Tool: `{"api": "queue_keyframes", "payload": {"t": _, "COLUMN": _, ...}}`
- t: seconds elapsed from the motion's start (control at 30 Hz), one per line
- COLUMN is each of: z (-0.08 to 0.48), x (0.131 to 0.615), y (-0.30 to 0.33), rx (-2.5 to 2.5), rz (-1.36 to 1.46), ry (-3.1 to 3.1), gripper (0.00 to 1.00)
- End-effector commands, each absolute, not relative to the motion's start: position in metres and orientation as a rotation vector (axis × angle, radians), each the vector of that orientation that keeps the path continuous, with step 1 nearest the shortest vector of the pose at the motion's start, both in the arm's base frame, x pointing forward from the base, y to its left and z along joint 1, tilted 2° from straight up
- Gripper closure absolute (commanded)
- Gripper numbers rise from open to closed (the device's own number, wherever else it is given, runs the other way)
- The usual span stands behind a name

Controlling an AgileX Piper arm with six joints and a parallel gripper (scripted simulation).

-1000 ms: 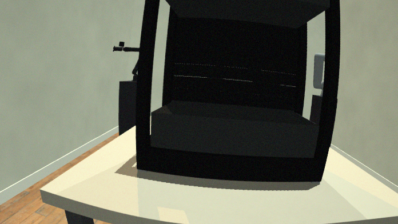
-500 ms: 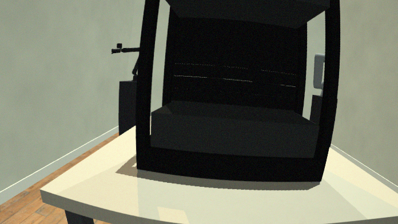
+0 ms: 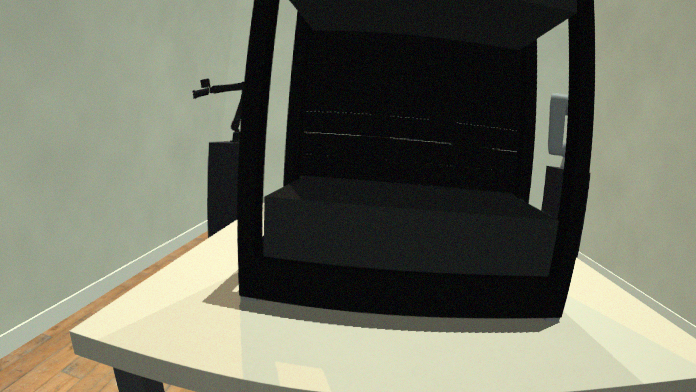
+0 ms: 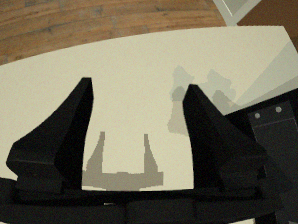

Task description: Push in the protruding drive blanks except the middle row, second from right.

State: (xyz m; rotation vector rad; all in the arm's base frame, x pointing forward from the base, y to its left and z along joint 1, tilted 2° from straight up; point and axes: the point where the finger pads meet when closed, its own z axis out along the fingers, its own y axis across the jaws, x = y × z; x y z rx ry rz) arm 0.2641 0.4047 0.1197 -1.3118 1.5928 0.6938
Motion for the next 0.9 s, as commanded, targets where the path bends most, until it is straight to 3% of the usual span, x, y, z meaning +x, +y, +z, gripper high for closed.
{"api": "queue_keyframes", "payload": {"t": 0.0, "z": 0.125, "x": 0.275, "y": 0.395, "rx": -1.279, "rz": 0.657, "ry": 1.612, "gripper": 0.0}}
{"api": "queue_keyframes", "payload": {"t": 0.53, "z": 0.16, "x": 0.364, "y": 0.261, "rx": -0.909, "rz": 0.286, "ry": 1.881, "gripper": 0.0}}
{"api": "queue_keyframes", "payload": {"t": 0.87, "z": 0.176, "x": 0.376, "y": 0.15, "rx": -0.609, "rz": 0.087, "ry": 2.084, "gripper": 0.0}}
